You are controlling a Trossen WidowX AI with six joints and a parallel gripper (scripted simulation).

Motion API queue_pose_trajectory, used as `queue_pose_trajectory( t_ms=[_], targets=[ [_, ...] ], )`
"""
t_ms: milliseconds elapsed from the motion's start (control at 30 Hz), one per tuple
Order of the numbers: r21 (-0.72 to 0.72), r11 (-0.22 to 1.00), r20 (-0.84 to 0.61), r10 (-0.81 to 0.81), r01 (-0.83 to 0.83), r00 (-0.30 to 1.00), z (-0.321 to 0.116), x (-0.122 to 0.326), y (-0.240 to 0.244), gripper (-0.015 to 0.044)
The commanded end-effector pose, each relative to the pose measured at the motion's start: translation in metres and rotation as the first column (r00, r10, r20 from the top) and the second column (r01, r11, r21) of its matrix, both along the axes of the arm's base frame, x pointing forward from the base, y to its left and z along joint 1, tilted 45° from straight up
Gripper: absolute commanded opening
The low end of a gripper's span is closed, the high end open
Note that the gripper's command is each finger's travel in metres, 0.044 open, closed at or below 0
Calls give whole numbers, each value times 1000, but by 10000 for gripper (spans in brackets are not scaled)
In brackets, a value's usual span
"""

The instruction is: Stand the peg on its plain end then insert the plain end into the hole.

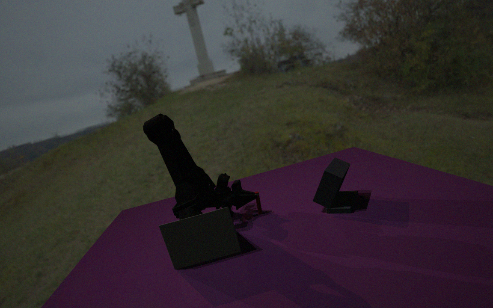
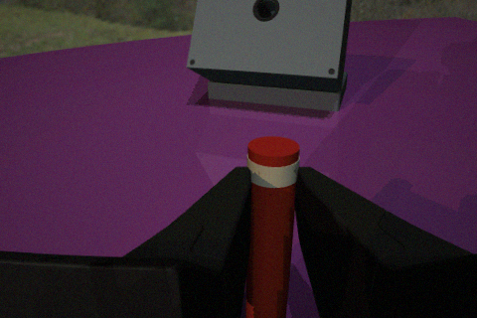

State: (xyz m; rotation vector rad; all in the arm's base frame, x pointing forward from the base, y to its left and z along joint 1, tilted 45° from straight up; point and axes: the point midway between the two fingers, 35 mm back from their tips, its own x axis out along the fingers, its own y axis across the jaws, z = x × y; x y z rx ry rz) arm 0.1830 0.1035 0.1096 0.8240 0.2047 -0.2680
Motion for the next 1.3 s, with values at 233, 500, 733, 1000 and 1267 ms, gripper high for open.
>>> queue_pose_trajectory(
  t_ms=[233, 500, 733, 1000, 1267],
  targets=[
    [-1, 1000, 10, -11, 11, 1000, -1, -2, 3, 49],
    [-5, 1000, 24, -25, 25, 999, -2, -2, 3, 49],
    [-6, 999, 31, -31, 31, 999, -1, -2, 1, 130],
    [-6, 999, 31, -31, 31, 999, -1, -2, 1, 130],
    [-6, 999, 31, -31, 31, 999, -1, -2, 1, 130]
  ],
)
